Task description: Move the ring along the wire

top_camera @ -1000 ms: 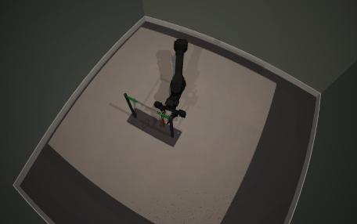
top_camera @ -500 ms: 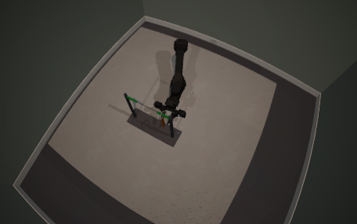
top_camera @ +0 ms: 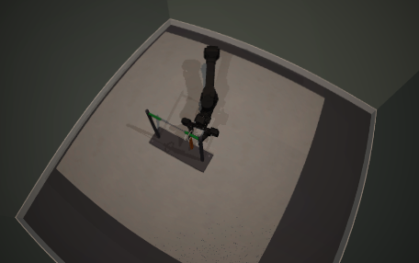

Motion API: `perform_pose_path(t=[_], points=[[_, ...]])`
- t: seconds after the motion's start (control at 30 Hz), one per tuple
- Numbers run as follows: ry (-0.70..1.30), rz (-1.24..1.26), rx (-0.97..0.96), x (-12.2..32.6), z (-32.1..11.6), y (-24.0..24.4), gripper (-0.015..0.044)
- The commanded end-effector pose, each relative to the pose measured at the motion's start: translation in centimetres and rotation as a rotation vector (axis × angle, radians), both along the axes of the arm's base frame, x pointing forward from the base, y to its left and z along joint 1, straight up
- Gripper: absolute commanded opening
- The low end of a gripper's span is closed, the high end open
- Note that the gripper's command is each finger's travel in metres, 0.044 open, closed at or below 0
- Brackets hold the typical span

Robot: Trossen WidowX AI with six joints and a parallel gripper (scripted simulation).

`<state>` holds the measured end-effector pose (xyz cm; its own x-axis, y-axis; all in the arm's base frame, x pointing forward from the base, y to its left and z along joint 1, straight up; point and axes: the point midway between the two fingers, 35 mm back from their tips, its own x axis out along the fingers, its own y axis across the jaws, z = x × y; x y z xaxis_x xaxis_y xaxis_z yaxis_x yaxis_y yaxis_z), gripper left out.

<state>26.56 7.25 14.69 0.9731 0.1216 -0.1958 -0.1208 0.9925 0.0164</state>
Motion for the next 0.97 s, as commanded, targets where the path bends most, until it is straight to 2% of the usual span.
perform_pose_path(t=[0.0, 0.17, 0.93], points=[[0.001, -0.002, 0.008, -1.3, 0.4, -0.1, 0.0317], [-0.003, -0.001, 0.004, -3.6, 0.7, -0.5, 0.044], [-0.008, 0.0, 0.001, -4.2, 0.8, -0.7, 0.044]])
